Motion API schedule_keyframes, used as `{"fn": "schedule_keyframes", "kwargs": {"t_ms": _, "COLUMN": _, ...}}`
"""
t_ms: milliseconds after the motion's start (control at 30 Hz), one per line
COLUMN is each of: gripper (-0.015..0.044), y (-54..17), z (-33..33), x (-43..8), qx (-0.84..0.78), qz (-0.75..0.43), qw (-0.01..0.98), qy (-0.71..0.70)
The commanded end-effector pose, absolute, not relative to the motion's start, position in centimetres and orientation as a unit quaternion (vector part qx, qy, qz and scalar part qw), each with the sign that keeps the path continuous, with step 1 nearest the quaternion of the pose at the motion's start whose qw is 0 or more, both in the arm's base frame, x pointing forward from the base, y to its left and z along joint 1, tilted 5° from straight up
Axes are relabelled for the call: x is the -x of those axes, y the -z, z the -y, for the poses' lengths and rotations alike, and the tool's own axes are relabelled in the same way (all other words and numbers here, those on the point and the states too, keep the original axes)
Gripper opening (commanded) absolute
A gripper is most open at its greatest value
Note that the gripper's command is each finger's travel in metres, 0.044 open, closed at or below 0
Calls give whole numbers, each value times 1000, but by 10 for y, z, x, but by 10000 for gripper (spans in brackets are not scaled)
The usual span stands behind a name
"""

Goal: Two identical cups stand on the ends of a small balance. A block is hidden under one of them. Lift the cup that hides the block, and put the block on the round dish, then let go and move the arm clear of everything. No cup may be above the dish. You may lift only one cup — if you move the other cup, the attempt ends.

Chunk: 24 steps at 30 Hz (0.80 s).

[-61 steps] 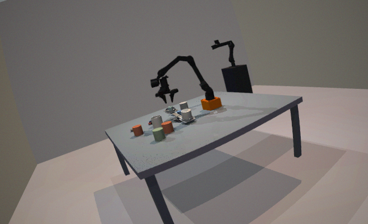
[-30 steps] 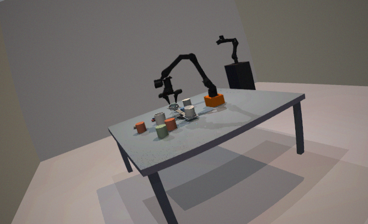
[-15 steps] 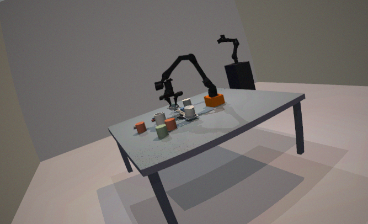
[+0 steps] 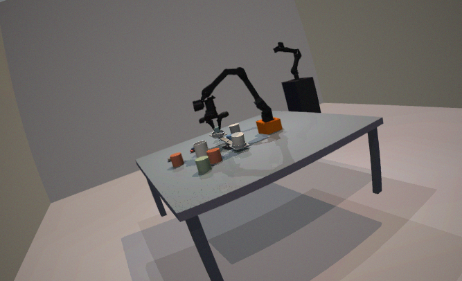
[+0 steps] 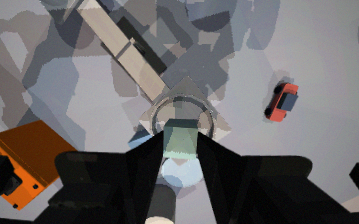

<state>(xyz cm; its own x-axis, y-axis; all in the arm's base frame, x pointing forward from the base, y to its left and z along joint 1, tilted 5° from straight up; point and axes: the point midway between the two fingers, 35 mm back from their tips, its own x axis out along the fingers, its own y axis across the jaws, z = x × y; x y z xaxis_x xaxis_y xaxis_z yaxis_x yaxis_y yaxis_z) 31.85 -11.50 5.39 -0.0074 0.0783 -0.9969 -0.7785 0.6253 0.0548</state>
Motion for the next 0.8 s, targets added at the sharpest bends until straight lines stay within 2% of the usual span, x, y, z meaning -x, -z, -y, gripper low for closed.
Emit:
{"fn": "schedule_keyframes", "kwargs": {"t_ms": 0, "gripper": 0, "y": -81, "z": 118, "x": -322, "qx": 284, "qz": -622, "qw": 653, "qy": -327}}
{"fn": "schedule_keyframes", "kwargs": {"t_ms": 333, "gripper": 0, "y": -129, "z": 120, "x": -317, "qx": 284, "qz": -622, "qw": 653, "qy": -327}}
{"fn": "schedule_keyframes", "kwargs": {"t_ms": 767, "gripper": 0, "y": -92, "z": 166, "x": -299, "qx": 286, "qz": -623, "qw": 651, "qy": -325}}
